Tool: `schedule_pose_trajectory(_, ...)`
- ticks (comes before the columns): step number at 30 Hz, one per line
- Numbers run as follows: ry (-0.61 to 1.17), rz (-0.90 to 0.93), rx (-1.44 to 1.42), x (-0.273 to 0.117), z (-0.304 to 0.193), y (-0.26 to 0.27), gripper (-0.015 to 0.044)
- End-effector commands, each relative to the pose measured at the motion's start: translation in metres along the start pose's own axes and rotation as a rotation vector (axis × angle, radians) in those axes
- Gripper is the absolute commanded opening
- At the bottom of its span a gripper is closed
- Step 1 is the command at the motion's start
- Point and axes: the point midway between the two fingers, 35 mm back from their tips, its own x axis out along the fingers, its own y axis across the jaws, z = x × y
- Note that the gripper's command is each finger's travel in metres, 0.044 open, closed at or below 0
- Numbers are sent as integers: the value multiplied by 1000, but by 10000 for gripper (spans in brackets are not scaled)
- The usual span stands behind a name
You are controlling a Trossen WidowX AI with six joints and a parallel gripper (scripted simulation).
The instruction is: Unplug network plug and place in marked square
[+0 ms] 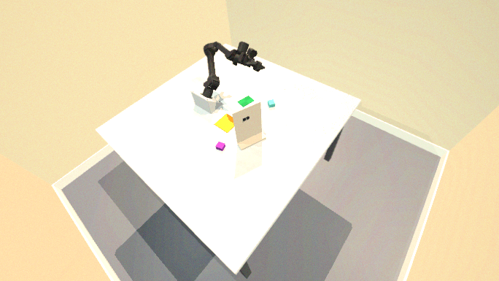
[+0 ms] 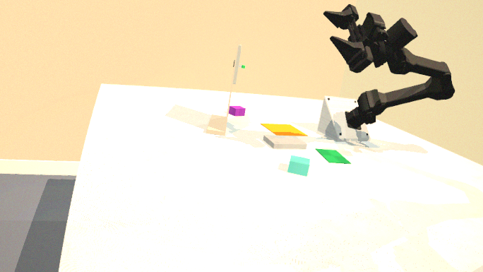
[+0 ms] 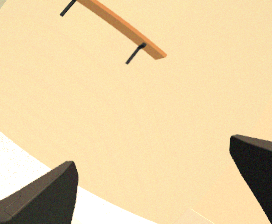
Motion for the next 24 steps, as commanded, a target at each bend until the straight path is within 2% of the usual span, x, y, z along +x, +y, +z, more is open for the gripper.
schedule_pose_trajectory(1, 0, 0, 6, 0, -1, 0, 374)
schedule_pose_trajectory(9, 23, 5, 258, 18, -34, -7, 164)
schedule_pose_trajectory(24, 71, -5, 781, 35, -103, -23, 156)
